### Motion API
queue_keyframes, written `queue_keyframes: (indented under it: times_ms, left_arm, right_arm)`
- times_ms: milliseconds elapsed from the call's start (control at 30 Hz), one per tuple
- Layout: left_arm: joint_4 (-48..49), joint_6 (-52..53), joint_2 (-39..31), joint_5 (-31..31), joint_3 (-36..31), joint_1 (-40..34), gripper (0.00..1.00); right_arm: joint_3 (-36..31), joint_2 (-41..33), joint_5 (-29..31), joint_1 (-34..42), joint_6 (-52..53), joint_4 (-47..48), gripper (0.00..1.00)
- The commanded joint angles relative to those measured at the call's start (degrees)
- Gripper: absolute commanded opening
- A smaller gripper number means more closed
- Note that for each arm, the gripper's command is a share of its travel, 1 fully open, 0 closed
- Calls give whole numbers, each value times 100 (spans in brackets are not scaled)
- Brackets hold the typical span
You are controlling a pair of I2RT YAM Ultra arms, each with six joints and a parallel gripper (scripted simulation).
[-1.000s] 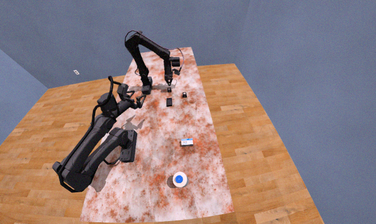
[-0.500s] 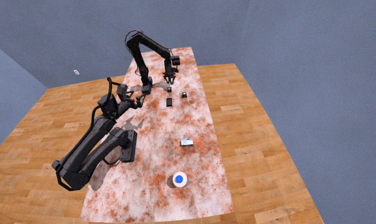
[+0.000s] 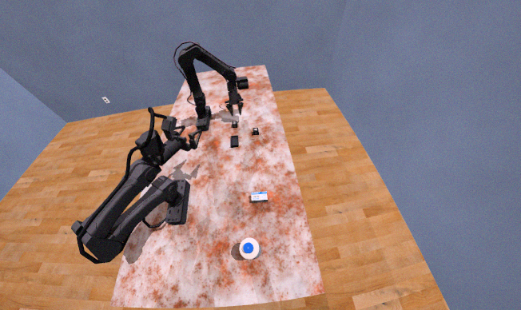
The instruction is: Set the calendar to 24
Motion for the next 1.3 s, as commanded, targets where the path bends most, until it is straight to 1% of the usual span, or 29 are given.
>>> queue_keyframes:
  times_ms: [0, 100, 200, 433, 567, 1267]
  left_arm:
    - [77, -664, 33, 360, -102, 10, 55]
    - [155, -1125, 6, 467, -356, -110, 55]
    - [224, -1339, 3, 502, -435, -21, 55]
    - [266, -1307, -30, 431, -459, 27, 55]
    - [329, -1388, 6, 436, -498, -71, 55]
    - [1277, -1928, 351, 530, -835, -527, 55]
  right_arm:
    - [-76, -135, -71, -56, -44, 47, 100]
    - [-76, -135, -71, -56, -44, 47, 100]
    - [-76, -135, -71, -56, -44, 47, 100]
    - [-76, -135, -71, -56, -44, 47, 100]
    - [-76, -135, -71, -56, -44, 47, 100]
    - [-76, -135, -71, -56, -44, 47, 100]
